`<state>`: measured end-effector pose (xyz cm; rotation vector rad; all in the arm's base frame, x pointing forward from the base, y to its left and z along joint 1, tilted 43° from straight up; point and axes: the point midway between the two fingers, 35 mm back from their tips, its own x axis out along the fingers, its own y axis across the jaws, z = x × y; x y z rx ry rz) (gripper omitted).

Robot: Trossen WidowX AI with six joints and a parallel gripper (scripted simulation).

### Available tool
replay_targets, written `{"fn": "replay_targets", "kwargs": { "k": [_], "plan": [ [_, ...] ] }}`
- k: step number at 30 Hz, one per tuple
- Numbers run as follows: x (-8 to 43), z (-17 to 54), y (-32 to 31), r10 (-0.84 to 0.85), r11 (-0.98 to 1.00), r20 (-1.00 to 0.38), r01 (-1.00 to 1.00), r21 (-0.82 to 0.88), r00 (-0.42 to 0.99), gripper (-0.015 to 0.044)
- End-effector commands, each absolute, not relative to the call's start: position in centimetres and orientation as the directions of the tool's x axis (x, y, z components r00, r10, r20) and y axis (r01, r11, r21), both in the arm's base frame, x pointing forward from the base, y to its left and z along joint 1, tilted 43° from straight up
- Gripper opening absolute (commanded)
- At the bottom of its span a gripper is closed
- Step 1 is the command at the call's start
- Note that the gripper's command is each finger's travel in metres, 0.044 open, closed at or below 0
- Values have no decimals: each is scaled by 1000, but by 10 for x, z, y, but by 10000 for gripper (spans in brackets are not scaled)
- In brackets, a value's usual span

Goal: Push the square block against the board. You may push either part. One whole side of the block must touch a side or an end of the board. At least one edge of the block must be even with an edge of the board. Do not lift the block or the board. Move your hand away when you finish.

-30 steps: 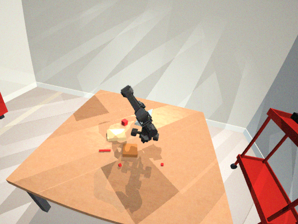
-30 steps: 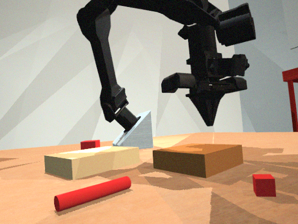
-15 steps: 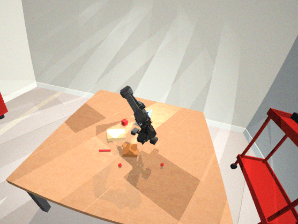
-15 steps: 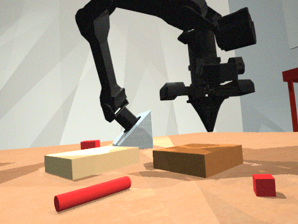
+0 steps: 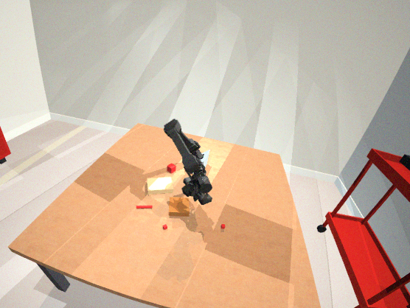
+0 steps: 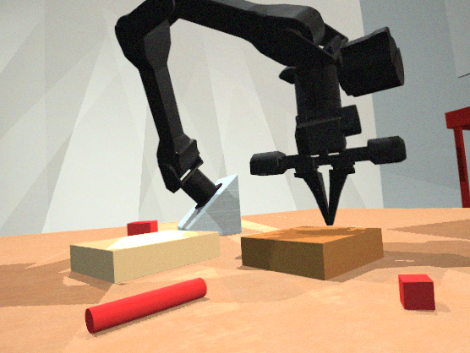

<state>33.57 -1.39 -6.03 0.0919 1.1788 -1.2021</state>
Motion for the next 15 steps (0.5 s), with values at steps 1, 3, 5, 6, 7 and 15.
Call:
{"fn": "replay_targets", "kwargs": {
  "k": [1, 3, 5, 6, 7, 15],
  "plan": [
    [334, -64, -20, -671, 339, -733, 833, -437, -112, 0],
    [333, -65, -22, -671, 292, -733, 869, -400, -112, 0],
    [333, -67, -25, -672, 245, -732, 900, -362, -112, 0],
    [332, -68, -26, -672, 220, -732, 914, -342, -112, 0],
    [332, -69, -27, -672, 196, -732, 927, -321, -112, 0],
    [330, -72, -32, -673, 87, -732, 969, -229, -112, 0]
  ]
}}
